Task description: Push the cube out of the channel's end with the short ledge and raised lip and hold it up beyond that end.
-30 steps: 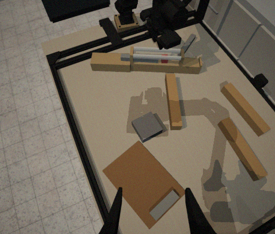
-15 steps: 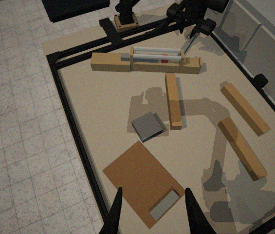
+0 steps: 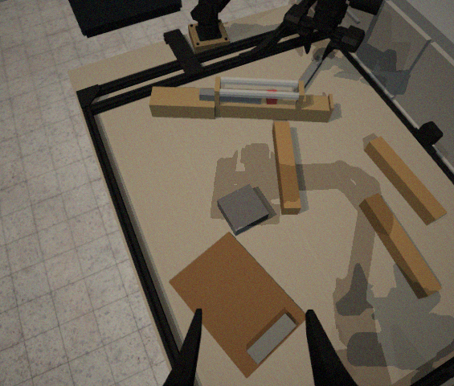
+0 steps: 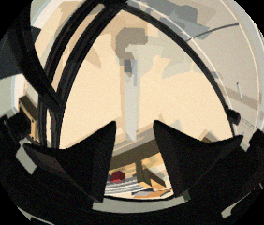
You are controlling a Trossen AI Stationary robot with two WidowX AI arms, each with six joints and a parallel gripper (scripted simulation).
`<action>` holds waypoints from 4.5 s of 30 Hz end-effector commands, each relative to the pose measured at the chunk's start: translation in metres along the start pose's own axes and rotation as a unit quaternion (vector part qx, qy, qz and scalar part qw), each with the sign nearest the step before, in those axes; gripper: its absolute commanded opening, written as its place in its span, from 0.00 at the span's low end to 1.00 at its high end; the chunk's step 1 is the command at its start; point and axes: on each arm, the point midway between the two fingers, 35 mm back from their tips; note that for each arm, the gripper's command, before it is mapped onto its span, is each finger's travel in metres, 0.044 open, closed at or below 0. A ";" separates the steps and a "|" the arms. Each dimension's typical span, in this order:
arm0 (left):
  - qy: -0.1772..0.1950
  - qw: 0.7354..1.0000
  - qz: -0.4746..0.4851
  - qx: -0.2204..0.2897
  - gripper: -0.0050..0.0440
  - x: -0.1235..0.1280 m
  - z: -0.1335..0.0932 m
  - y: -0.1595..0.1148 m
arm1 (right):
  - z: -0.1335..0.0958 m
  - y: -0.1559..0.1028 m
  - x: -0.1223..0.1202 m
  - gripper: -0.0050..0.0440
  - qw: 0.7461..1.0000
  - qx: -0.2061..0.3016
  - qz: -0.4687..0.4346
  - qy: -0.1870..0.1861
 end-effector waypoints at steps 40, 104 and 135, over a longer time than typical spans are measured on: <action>0.001 1.000 0.001 -0.002 0.92 0.000 0.000 0.001 | 0.062 0.000 0.002 0.51 1.000 0.002 0.000 0.007; 0.001 1.000 0.001 -0.002 0.92 0.000 0.000 0.001 | -0.039 -0.011 -0.001 0.18 1.000 0.002 0.012 0.007; 0.001 1.000 0.001 -0.002 0.92 0.000 0.000 0.001 | -0.041 -0.204 0.044 0.18 0.969 0.004 0.249 0.006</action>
Point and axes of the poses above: on each arm, the point midway between the two fingers, 35 mm back from their tips, its own z axis out along the fingers, its own x axis across the jaws, y = z × x, and after that the axes turned 8 degrees about z, right-handed
